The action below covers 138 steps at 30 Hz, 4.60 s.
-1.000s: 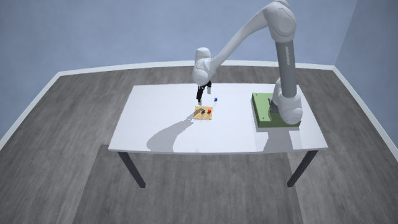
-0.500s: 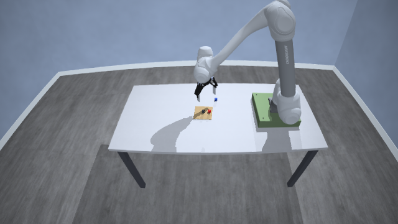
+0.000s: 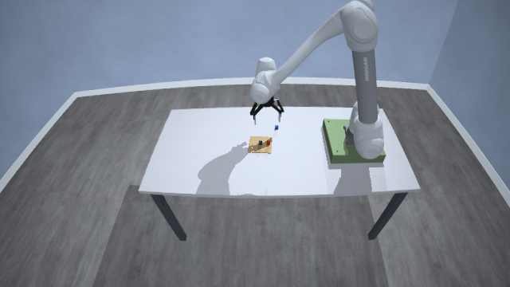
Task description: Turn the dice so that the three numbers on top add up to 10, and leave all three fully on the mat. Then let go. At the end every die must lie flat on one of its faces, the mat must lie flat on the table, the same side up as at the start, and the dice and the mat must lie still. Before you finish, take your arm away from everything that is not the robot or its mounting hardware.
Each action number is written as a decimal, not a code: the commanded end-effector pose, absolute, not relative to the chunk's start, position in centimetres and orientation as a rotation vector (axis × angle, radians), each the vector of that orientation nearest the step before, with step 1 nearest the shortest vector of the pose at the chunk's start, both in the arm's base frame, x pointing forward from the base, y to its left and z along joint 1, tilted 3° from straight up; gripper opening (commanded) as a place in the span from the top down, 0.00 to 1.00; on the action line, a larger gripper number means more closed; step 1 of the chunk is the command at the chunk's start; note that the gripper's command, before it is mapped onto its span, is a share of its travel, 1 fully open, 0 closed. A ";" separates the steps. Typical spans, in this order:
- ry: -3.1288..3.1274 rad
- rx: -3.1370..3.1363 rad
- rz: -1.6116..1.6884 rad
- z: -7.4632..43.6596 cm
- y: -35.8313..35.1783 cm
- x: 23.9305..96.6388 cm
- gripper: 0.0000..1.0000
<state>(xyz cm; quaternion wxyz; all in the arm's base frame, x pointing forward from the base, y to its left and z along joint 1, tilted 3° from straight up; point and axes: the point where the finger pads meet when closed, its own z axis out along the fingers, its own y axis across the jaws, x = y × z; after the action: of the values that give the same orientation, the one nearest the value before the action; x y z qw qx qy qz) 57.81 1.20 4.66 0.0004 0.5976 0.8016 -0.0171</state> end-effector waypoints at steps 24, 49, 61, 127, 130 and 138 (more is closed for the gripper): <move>1.420 2.773 -0.055 4.4 -3.5 55.2 0.00; 0.381 3.081 -0.038 4.2 -6.8 52.9 0.00; 0.371 3.082 -0.038 4.2 -6.8 52.9 0.79; 0.371 3.082 -0.038 0.7 -6.9 52.8 0.79; 0.371 3.082 -0.038 0.3 -6.9 52.8 0.79; 0.371 3.082 -0.038 -0.6 -6.9 52.8 0.79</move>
<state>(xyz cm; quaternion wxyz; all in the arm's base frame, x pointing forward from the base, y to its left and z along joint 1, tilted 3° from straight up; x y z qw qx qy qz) 52.82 -6.94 -0.35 0.0186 0.9926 0.1193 -0.0124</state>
